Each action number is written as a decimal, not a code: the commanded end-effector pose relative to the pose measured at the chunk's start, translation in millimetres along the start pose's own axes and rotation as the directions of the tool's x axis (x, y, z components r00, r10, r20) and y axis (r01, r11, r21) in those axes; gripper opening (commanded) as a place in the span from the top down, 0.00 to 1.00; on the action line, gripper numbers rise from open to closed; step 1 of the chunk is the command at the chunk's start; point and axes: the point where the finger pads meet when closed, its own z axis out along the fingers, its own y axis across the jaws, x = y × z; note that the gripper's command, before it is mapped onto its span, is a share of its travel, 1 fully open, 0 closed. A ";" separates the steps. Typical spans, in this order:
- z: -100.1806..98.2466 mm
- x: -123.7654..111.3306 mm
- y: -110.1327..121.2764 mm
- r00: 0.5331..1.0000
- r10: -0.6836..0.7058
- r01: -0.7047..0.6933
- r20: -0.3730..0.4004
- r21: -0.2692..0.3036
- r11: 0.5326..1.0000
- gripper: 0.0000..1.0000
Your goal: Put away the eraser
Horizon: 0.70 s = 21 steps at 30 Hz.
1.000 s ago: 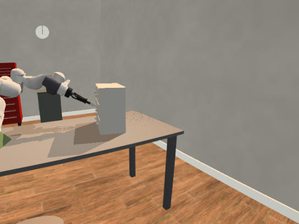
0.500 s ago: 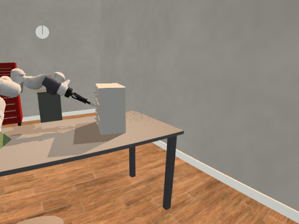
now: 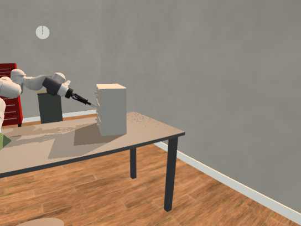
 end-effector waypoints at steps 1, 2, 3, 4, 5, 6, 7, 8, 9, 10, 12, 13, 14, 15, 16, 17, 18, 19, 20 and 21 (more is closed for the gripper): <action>1.4 -0.7 -2.1 1.000 -0.001 0.001 0.004 0.005 1.000 1.00; 1.4 -0.7 -2.1 1.000 -0.001 0.001 0.004 0.005 1.000 1.00; 1.4 -0.7 -2.1 1.000 -0.001 0.001 0.004 0.005 1.000 1.00; 1.4 -0.7 -2.1 1.000 -0.001 0.001 0.004 0.005 1.000 1.00; 1.4 -0.7 -2.1 1.000 -0.001 0.001 0.004 0.005 1.000 1.00; 1.4 -0.7 -2.1 1.000 -0.001 0.001 0.004 0.005 1.000 1.00; 1.4 -0.7 -2.1 1.000 -0.001 0.001 0.004 0.005 1.000 1.00; 1.4 -0.7 -2.1 1.000 -0.001 0.001 0.004 0.005 1.000 1.00; 1.3 -0.8 -2.1 1.000 -0.001 0.001 0.004 0.005 1.000 1.00; 0.9 -1.0 -2.1 1.000 -0.001 0.001 0.004 0.005 1.000 1.00; -1.9 -2.6 -2.1 1.000 -0.001 0.001 0.004 0.005 1.000 1.00; -4.4 -4.0 -2.1 1.000 -0.001 0.001 0.004 0.005 1.000 1.00; -7.6 -5.9 -2.1 1.000 -0.001 0.001 0.004 0.005 1.000 1.00; -11.4 -8.1 -2.0 1.000 -0.001 0.001 0.004 0.005 1.000 1.00; -15.7 -10.5 -2.0 1.000 -0.001 0.001 0.004 0.005 1.000 1.00; -15.7 -10.5 -2.0 1.000 -0.001 0.001 0.004 0.005 1.000 1.00; -15.7 -10.5 -2.0 1.000 -0.001 0.001 0.004 0.005 1.000 1.00; -20.2 -13.1 -2.0 1.000 -0.001 0.001 0.004 0.005 1.000 1.00; -24.7 -15.7 -2.0 1.000 -0.001 0.001 0.004 0.005 1.000 1.00; -29.0 -18.1 -1.9 1.000 -0.001 0.001 0.004 0.005 1.000 1.00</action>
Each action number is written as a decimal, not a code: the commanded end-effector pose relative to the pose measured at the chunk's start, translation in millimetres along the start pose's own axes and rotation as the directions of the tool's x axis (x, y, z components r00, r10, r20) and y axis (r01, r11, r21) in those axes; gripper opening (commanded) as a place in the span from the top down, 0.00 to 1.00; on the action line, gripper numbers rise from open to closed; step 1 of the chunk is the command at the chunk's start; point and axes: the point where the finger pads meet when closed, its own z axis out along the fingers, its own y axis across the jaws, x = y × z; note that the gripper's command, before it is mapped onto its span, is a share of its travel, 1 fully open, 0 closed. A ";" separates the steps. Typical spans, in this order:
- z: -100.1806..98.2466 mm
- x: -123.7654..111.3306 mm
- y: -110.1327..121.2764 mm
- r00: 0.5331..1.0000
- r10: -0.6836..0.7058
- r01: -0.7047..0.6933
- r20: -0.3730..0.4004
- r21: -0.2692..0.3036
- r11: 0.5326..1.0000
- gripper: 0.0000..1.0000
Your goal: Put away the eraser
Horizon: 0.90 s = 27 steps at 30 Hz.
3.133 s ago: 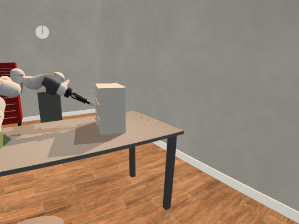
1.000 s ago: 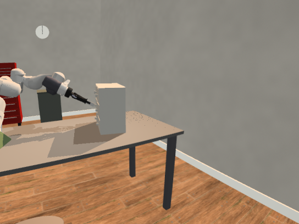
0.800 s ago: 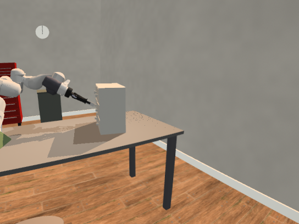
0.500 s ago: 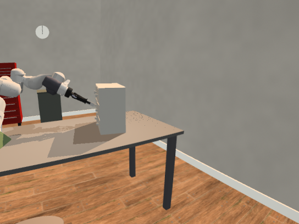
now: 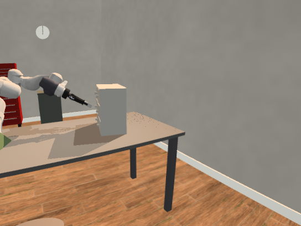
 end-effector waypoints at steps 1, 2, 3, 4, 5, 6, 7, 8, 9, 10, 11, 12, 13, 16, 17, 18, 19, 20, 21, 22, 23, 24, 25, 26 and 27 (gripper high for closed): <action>-13.3 -7.1 -0.4 1.000 0.002 -0.002 -0.001 0.000 1.000 1.00; -16.5 -9.0 -0.4 1.000 0.002 -0.002 -0.001 0.000 1.000 1.00; -19.1 -10.4 -0.4 1.000 0.002 -0.002 -0.001 0.000 1.000 1.00; -20.9 -11.5 -0.4 1.000 0.002 -0.002 -0.001 0.000 1.000 1.00; -21.9 -12.1 -0.4 1.000 0.002 -0.002 -0.001 0.000 1.000 1.00; -22.3 -12.3 -0.4 1.000 0.002 -0.002 -0.001 0.000 1.000 1.00; -22.4 -12.4 -0.4 1.000 0.002 -0.002 -0.001 0.000 1.000 1.00; -22.5 -12.4 -0.4 1.000 0.002 -0.002 -0.001 0.000 1.000 1.00; -23.0 -12.5 -0.4 1.000 0.002 -0.002 -0.001 0.000 1.000 1.00; -24.3 -12.6 -0.4 1.000 0.002 -0.002 -0.001 0.000 1.000 1.00; -26.5 -13.0 -0.4 1.000 0.002 -0.002 -0.001 0.000 1.000 1.00; -29.6 -13.4 -0.4 1.000 0.002 -0.002 -0.001 0.000 1.000 1.00; -29.6 -13.4 -0.4 1.000 0.002 -0.002 -0.001 0.000 1.000 1.00; -38.3 -14.7 -0.4 1.000 0.002 -0.002 -0.001 0.000 1.000 1.00; -43.6 -15.4 -0.4 1.000 0.002 -0.002 -0.001 0.000 1.000 1.00; -49.1 -16.2 -0.4 1.000 0.002 -0.002 -0.001 0.000 1.000 1.00; -54.6 -17.1 -0.4 1.000 0.002 -0.002 -0.001 0.000 1.000 1.00; -59.9 -17.8 -0.4 1.000 0.002 -0.002 -0.001 0.000 1.000 1.00; -64.6 -18.5 -0.4 1.000 0.002 -0.002 -0.001 0.000 1.000 1.00; -68.6 -19.1 -0.4 1.000 0.002 -0.002 -0.001 0.000 1.000 1.00; -71.7 -19.5 -0.4 1.000 0.002 -0.002 -0.001 0.000 1.000 1.00; -73.8 -19.8 -0.4 1.000 0.002 -0.002 -0.001 0.000 1.000 1.00; -75.1 -20.0 -0.4 1.000 0.002 -0.002 -0.001 0.000 1.000 1.00; -75.6 -20.1 -0.4 1.000 0.002 -0.002 -0.001 0.000 1.000 1.00; -75.7 -20.1 -0.4 1.000 0.002 -0.002 -0.001 0.000 1.000 1.00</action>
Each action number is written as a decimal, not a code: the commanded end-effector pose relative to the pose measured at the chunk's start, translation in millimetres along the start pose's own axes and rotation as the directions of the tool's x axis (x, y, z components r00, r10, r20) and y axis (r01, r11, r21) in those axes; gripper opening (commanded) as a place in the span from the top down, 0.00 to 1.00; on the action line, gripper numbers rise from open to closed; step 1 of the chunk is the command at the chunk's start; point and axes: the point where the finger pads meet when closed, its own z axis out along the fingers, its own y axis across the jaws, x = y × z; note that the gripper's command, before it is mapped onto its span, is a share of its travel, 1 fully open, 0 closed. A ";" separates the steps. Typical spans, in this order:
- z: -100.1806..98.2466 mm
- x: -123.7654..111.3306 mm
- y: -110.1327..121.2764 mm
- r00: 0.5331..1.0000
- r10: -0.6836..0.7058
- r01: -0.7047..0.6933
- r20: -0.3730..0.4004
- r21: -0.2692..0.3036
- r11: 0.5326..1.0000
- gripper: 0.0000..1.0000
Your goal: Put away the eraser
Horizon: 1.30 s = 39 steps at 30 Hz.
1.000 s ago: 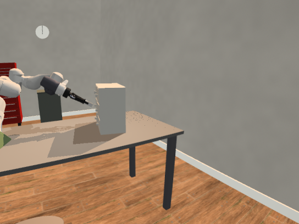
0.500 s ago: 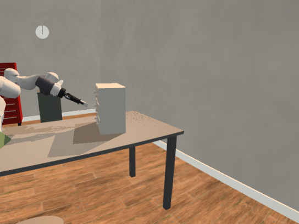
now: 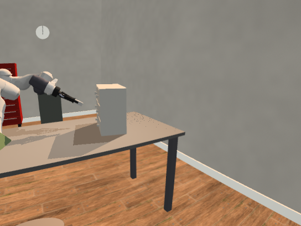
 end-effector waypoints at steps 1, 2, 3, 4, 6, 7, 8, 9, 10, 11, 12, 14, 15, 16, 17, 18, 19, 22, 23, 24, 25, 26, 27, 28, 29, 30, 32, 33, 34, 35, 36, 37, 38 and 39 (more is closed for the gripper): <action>-5.5 -0.2 2.8 1.000 0.019 -0.019 0.001 -0.011 1.000 1.00; -5.5 -0.2 2.8 1.000 0.019 -0.019 0.001 -0.011 1.000 1.00; -5.5 -0.2 2.8 1.000 0.019 -0.019 0.001 -0.011 1.000 1.00; -5.5 -0.2 2.8 1.000 0.019 -0.019 0.001 -0.011 1.000 1.00; -5.7 -0.2 2.7 1.000 0.019 -0.019 0.003 -0.011 1.000 1.00; -5.8 -0.1 2.7 1.000 0.019 -0.019 0.004 -0.011 1.000 1.00; -6.1 -0.1 2.6 1.000 0.019 -0.019 0.006 -0.011 1.000 1.00; -6.4 0.0 2.6 1.000 0.019 -0.019 0.008 -0.011 1.000 1.00; -6.8 0.2 2.5 1.000 0.020 -0.019 0.011 -0.011 1.000 1.00; -7.4 0.3 2.4 1.000 0.020 -0.019 0.015 -0.011 1.000 1.00; -8.0 0.5 2.4 1.000 0.020 -0.019 0.020 -0.011 1.000 1.00; -9.6 0.9 2.4 0.999 0.020 -0.019 0.033 -0.011 1.000 1.00; -10.6 1.2 2.5 0.999 0.020 -0.019 0.040 -0.011 1.000 1.00; -11.7 1.4 2.7 0.999 0.020 -0.019 0.048 -0.011 1.000 1.00; -13.0 1.7 2.6 0.998 0.020 -0.019 0.058 -0.011 1.000 1.00; -14.3 2.1 2.4 0.997 0.020 -0.019 0.068 -0.010 1.000 1.00; -15.8 2.5 2.3 0.997 0.020 -0.019 0.079 -0.010 1.000 1.00; -17.4 2.9 2.5 0.996 0.020 -0.019 0.091 -0.011 1.000 1.00; -19.1 3.3 2.6 0.994 0.020 -0.019 0.104 -0.011 1.000 1.00; -20.9 3.8 2.4 0.993 0.021 -0.019 0.118 -0.010 1.000 1.00; -22.9 4.3 2.4 0.991 0.021 -0.019 0.132 -0.010 1.000 1.00; -24.9 4.8 2.6 0.989 0.021 -0.019 0.148 -0.011 1.000 1.00; -27.2 5.4 2.4 0.986 0.021 -0.019 0.165 -0.010 1.000 1.00; -29.6 6.1 2.4 0.983 0.021 -0.019 0.183 -0.010 1.000 1.00; -32.1 6.7 2.6 0.979 0.021 -0.019 0.201 -0.011 1.000 1.00; -34.9 7.5 2.3 0.975 0.021 -0.019 0.223 -0.010 1.000 1.00; -41.1 9.1 2.3 0.963 0.021 -0.019 0.269 -0.010 1.000 1.00; -44.7 9.9 2.5 0.956 0.022 -0.019 0.294 -0.011 1.000 1.00; -48.4 11.0 2.2 0.947 0.022 -0.019 0.321 -0.010 1.000 1.00; -52.4 12.0 2.3 0.937 0.022 -0.019 0.349 -0.010 1.000 1.00; -56.6 13.1 2.3 0.925 0.022 -0.019 0.379 -0.010 1.000 1.00; -56.6 13.1 2.3 0.925 0.022 -0.019 0.379 -0.010 1.000 1.00; -56.6 13.1 2.3 0.925 0.022 -0.019 0.379 -0.010 1.000 1.00; -61.1 14.3 2.1 0.911 0.022 -0.019 0.411 -0.010 1.000 1.00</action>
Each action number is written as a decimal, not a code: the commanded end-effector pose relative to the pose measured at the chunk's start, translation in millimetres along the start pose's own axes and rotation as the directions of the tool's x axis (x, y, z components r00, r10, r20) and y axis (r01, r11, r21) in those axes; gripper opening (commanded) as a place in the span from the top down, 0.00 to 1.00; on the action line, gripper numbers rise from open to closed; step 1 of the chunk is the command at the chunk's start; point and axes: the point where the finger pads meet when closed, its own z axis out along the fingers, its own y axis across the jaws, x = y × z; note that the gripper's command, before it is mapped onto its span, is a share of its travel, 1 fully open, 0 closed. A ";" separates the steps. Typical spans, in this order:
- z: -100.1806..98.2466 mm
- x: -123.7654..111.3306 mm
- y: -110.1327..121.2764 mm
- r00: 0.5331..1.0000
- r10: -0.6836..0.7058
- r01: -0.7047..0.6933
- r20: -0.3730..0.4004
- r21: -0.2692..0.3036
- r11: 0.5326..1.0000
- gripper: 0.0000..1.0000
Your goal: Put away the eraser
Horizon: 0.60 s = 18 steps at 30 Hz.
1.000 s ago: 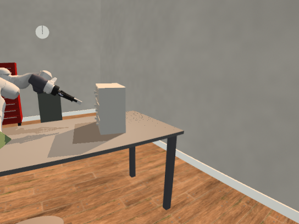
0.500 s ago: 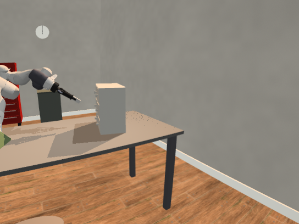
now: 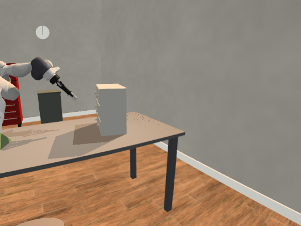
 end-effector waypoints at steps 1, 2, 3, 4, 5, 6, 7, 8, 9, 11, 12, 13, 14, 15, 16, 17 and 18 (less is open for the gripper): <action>-7.5 -11.9 -7.4 0.983 0.063 -0.065 0.173 0.008 0.998 1.00; -13.1 -12.2 -7.2 0.975 0.062 -0.065 0.212 0.007 0.998 1.00; -18.9 -12.4 -7.3 0.965 0.061 -0.065 0.255 0.007 0.998 1.00; -24.9 -12.6 -7.3 0.953 0.060 -0.065 0.297 0.007 0.998 1.00; -30.7 -12.7 -7.3 0.940 0.059 -0.065 0.337 0.008 0.998 1.00; -36.1 -12.9 -7.3 0.925 0.058 -0.065 0.375 0.008 0.998 1.00; -41.3 -13.1 -7.2 0.914 0.054 -0.063 0.402 0.008 0.998 1.00; -46.1 -13.3 -7.1 0.902 0.052 -0.061 0.429 0.008 0.998 1.00; -50.5 -13.4 -7.2 0.889 0.050 -0.060 0.456 0.008 0.998 1.00; -58.7 -13.7 -7.1 0.858 0.048 -0.061 0.511 0.008 0.998 1.00; -62.4 -13.9 -7.1 0.841 0.049 -0.063 0.539 0.008 0.998 1.00; -65.8 -14.0 -7.0 0.823 0.050 -0.065 0.566 0.007 0.998 1.00; -68.9 -14.1 -7.0 0.810 0.049 -0.065 0.584 0.007 0.998 1.00; -68.9 -14.1 -7.0 0.810 0.049 -0.065 0.584 0.007 0.998 1.00; -68.9 -14.1 -7.0 0.810 0.049 -0.065 0.584 0.007 0.998 1.00; -71.8 -14.2 -7.0 0.797 0.048 -0.065 0.601 0.007 0.998 1.00; -74.5 -14.3 -6.9 0.786 0.047 -0.065 0.617 0.007 0.998 1.00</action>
